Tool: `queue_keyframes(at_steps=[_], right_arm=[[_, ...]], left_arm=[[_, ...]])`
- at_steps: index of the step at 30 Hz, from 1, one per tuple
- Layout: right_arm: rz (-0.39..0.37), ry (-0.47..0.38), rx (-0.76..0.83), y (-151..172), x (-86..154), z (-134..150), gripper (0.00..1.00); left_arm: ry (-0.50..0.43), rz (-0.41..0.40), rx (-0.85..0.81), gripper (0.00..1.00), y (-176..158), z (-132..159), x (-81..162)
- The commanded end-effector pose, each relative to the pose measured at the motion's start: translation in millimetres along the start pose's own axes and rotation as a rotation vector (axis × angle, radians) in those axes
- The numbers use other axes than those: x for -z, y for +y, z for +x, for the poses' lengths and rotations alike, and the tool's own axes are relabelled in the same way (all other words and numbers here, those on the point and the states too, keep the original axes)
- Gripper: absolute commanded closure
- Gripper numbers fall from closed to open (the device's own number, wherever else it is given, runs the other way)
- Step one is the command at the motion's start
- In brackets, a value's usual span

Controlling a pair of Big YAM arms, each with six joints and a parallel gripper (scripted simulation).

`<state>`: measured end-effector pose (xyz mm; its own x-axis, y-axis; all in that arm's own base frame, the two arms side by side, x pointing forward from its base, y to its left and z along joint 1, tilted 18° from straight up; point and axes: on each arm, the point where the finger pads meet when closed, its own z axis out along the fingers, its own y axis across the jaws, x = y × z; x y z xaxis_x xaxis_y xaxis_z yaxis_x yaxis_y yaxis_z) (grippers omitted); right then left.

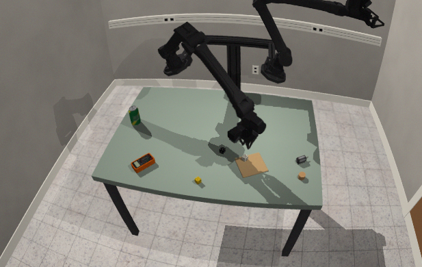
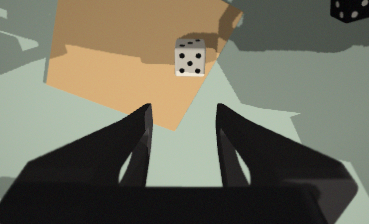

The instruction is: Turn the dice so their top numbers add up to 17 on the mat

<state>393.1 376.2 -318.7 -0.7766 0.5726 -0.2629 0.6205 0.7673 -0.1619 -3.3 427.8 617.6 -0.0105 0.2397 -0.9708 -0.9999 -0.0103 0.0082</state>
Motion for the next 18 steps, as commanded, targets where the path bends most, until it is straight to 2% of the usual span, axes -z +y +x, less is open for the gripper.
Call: queue_keyframes(at_steps=[1, 2, 3, 18], right_arm=[[0.029, 0.004, -0.009, -7, -9, 3, 0.61], [0.003, 0.003, -0.017, 5, 1, 0, 0.61], [-0.015, 0.002, -0.022, 13, 11, -3, 0.00], [-0.017, 0.002, -0.022, 13, 11, -3, 0.00]], left_arm=[[-0.059, -0.010, 0.006, 0.00, 4, -25, 11], [-0.059, -0.010, 0.006, 0.00, 4, -25, 11], [-0.059, -0.010, 0.006, 0.00, 4, -25, 11], [-0.059, -0.010, 0.006, 0.00, 4, -25, 11]])
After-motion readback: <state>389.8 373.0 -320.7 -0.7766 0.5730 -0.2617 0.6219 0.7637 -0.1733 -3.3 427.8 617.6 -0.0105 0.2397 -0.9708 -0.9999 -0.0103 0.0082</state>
